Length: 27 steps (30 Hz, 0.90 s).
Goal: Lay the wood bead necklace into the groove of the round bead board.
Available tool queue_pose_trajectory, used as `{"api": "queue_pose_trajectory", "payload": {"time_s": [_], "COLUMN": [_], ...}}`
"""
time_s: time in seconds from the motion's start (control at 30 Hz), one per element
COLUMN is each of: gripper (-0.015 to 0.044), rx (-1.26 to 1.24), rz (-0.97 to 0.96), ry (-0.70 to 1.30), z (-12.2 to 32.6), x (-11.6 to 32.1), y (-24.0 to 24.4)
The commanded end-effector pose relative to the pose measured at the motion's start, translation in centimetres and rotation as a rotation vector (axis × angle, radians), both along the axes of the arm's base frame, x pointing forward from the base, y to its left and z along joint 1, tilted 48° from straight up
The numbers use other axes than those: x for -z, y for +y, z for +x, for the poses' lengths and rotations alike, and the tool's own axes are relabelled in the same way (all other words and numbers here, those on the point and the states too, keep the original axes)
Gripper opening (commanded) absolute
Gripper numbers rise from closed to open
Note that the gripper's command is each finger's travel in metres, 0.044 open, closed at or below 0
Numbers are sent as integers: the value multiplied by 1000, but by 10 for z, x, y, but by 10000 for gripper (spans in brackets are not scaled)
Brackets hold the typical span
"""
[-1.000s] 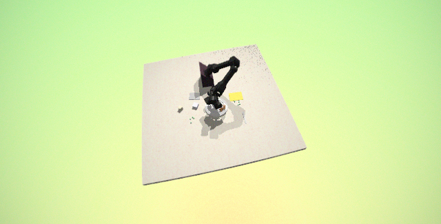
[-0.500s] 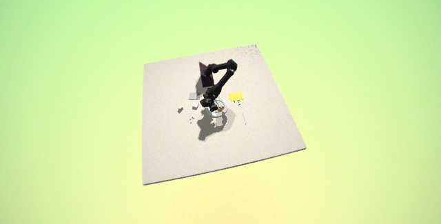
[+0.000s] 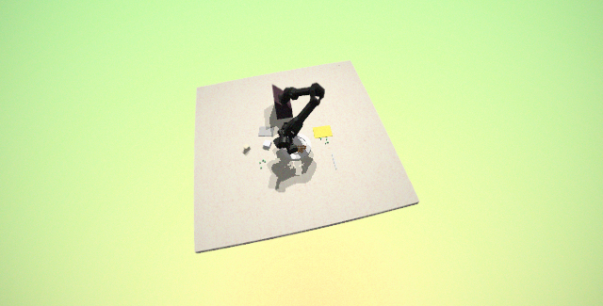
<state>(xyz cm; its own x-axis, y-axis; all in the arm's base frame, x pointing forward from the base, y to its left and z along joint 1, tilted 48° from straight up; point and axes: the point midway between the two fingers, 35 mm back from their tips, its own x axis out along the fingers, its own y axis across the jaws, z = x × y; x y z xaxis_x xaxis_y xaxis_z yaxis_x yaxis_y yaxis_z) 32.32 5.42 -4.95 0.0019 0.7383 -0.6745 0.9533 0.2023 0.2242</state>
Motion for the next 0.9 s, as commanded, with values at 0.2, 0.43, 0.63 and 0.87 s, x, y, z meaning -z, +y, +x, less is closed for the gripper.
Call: {"api": "queue_pose_trajectory", "payload": {"time_s": [0.2, 0.43, 0.63, 0.87], "gripper": [105, 289, 440, 440], "rx": [0, 0, 2, 4], "rz": [0, 0, 1, 5], "ry": [-3, -3, 1, 11], "z": [0, 0, 0, -2], "x": [2, 2, -5, -8], "y": [2, 2, -6, -8]}}
